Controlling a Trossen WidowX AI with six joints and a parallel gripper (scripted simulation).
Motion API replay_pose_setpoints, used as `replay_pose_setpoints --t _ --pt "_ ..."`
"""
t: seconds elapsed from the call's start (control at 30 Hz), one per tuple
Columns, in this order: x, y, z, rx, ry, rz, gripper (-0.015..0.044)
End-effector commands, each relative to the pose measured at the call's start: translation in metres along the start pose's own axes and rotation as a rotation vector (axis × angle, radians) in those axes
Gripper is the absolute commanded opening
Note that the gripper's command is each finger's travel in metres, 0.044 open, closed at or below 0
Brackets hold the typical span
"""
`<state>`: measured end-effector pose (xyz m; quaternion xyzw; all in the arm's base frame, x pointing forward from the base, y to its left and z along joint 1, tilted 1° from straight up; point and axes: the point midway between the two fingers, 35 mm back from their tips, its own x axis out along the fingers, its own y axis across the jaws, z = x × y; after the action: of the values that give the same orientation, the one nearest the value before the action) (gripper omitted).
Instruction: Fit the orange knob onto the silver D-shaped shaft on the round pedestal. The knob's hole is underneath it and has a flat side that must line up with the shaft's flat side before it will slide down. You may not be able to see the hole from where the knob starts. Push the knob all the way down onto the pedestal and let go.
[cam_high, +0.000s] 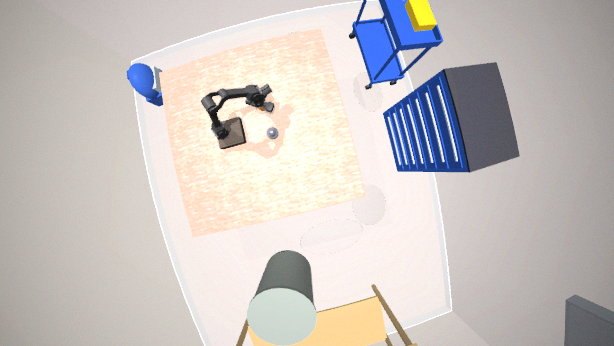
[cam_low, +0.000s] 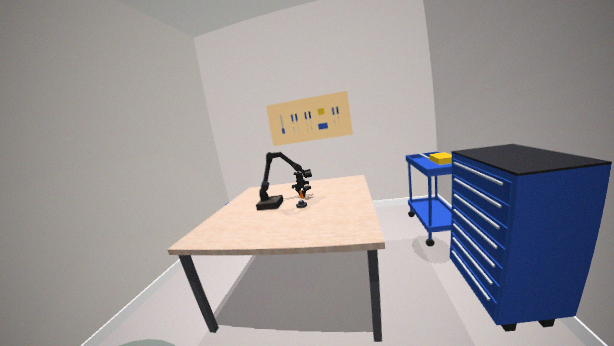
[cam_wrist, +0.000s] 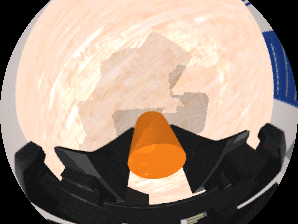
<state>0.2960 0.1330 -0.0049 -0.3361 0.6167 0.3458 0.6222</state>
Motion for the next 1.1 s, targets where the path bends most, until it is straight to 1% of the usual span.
replay_pose_setpoints --t 0.0,0.57,0.83,1.07 --pt "-0.019 -0.003 0.004 0.005 -0.006 -0.006 0.0000" --pt "-0.133 -0.001 0.001 0.005 -0.006 -0.007 0.0000" --pt "-0.137 0.000 0.000 0.005 -0.007 -0.022 0.0000" --pt "-0.148 0.006 -0.004 0.005 -0.009 -0.167 0.0000"
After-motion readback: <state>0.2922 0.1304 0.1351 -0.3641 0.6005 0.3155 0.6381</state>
